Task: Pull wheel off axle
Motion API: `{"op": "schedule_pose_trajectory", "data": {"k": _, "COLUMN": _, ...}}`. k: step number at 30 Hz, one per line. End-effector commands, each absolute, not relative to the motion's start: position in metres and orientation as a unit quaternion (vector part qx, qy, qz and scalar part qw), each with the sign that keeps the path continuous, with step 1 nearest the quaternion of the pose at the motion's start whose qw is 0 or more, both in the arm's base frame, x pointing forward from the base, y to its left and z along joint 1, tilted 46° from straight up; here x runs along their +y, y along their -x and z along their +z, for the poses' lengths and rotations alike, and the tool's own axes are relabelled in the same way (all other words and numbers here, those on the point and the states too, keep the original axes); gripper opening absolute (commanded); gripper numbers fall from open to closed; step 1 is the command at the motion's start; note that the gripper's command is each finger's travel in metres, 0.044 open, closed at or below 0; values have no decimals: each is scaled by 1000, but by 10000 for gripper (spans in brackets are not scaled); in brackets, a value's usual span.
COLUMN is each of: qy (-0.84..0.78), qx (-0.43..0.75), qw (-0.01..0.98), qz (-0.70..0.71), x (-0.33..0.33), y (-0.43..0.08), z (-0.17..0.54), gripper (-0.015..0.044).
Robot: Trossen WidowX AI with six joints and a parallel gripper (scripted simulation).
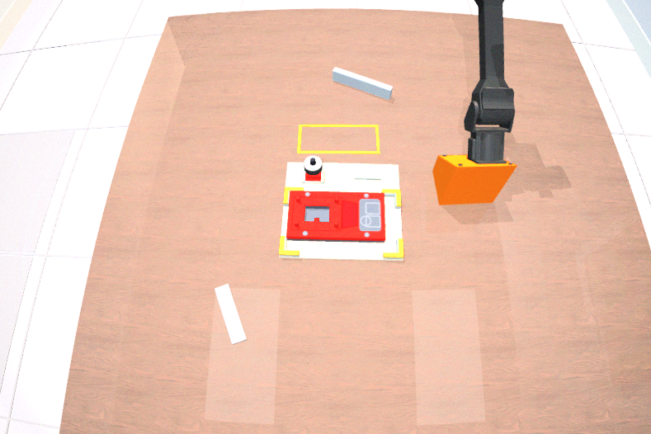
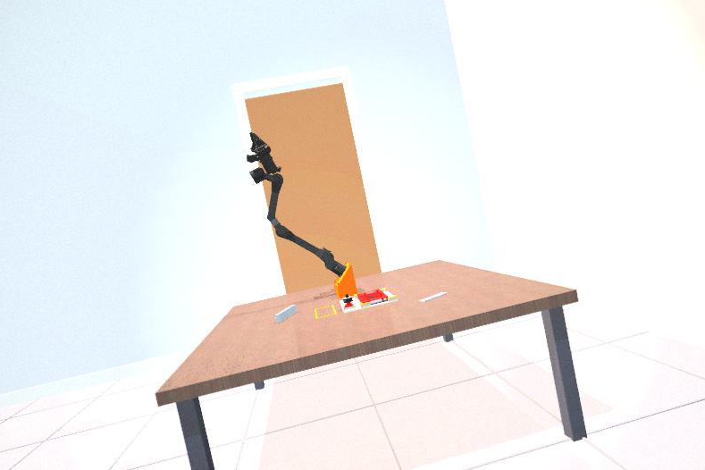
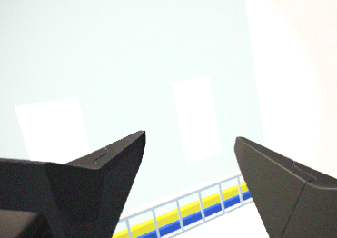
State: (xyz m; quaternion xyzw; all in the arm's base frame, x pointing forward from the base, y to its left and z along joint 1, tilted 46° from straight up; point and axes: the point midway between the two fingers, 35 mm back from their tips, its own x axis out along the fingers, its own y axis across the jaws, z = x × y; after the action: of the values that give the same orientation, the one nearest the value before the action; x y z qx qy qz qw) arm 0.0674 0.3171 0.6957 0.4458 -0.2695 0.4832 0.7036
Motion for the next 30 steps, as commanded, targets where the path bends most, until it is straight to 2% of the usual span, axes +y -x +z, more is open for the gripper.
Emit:
{"op": "schedule_pose_trajectory", "data": {"k": 1, "qy": -412, "qx": -247, "qw": 740, "qz": 472, "x": 340, "y": -89, "z": 676, "gripper": 300}}
{"op": "schedule_pose_trajectory", "data": {"k": 15, "qy": -301, "qx": -167, "qw": 844, "qz": 412, "x": 390, "y": -173, "z": 600, "gripper": 300}}
{"op": "schedule_pose_trajectory", "data": {"k": 30, "qy": -178, "qx": -63, "qw": 929, "qz": 318, "x": 401, "y": -273, "z": 502, "gripper": 300}}
